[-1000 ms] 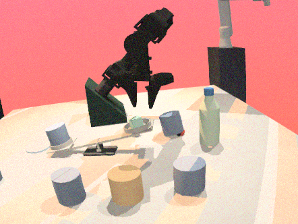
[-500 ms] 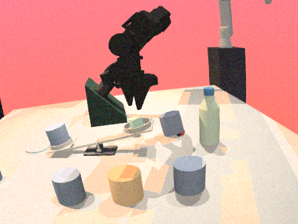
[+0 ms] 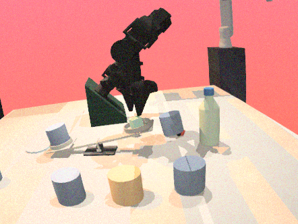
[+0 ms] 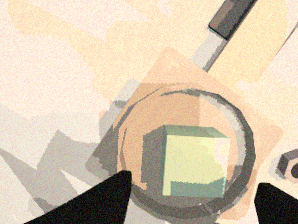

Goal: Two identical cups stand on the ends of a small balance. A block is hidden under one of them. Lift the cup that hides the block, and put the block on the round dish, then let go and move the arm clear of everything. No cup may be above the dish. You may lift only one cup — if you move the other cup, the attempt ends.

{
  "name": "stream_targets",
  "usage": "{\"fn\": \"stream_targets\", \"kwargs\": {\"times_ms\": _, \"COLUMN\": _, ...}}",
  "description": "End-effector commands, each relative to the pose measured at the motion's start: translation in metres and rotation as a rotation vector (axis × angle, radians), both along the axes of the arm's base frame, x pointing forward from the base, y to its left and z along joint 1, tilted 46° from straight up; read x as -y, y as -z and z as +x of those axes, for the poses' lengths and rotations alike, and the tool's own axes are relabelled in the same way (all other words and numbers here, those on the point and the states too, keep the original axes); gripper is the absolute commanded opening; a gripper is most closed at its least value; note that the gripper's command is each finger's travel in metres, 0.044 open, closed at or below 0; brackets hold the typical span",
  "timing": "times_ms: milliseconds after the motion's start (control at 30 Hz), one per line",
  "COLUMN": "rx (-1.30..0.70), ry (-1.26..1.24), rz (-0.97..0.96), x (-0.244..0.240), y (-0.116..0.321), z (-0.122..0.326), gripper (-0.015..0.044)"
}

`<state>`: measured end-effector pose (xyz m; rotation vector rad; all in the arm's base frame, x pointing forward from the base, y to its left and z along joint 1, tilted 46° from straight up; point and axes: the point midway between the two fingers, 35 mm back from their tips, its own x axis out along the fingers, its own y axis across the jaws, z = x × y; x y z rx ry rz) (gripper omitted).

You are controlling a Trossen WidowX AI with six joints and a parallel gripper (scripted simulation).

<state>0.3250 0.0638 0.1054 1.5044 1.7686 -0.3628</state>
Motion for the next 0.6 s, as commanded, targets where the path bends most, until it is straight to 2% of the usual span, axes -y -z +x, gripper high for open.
{"fn": "stream_targets", "kwargs": {"times_ms": 0, "rx": -0.005, "ry": 0.003, "rz": 0.004, "x": -0.005, "y": 0.005, "z": 0.000, "gripper": 0.0260}}
{"fn": "stream_targets", "kwargs": {"times_ms": 567, "rx": -0.004, "ry": 0.003, "rz": 0.005, "x": -0.025, "y": 0.023, "z": -0.001, "gripper": 0.0260}}
